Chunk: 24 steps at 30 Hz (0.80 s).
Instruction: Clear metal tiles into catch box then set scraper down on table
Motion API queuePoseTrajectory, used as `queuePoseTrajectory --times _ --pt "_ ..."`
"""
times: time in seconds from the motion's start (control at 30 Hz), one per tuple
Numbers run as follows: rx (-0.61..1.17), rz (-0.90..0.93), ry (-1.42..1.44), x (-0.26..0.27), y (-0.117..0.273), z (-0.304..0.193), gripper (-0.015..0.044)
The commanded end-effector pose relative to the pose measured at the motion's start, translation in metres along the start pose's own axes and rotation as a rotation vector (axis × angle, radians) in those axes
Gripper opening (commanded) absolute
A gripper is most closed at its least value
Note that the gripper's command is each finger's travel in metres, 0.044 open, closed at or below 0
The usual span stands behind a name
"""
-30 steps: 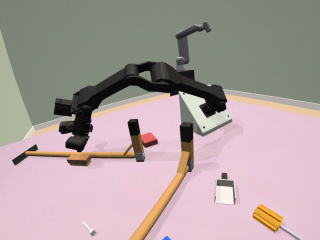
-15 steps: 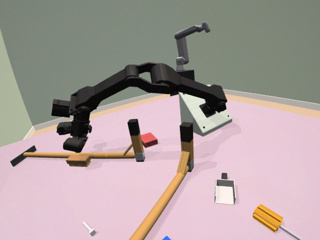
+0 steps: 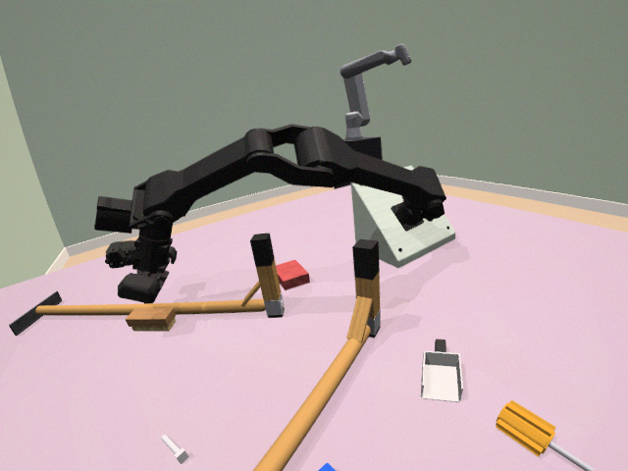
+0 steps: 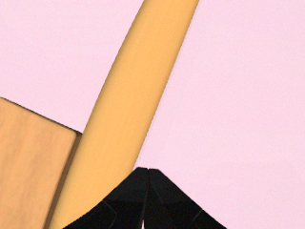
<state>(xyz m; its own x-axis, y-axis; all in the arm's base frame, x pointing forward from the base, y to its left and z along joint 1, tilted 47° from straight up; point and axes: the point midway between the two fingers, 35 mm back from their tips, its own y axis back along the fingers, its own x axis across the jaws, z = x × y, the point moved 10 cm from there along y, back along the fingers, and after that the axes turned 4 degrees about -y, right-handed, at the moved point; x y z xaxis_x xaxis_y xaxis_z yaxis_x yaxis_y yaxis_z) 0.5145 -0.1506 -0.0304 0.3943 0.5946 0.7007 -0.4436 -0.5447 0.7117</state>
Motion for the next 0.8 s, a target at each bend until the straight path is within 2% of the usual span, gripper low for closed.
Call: queuePoseTrajectory --times 0.0,0.77 --pt "0.008 0.003 0.007 0.009 -0.005 -0.001 0.0" --pt "0.008 0.005 0.007 0.031 -0.008 0.002 0.0"
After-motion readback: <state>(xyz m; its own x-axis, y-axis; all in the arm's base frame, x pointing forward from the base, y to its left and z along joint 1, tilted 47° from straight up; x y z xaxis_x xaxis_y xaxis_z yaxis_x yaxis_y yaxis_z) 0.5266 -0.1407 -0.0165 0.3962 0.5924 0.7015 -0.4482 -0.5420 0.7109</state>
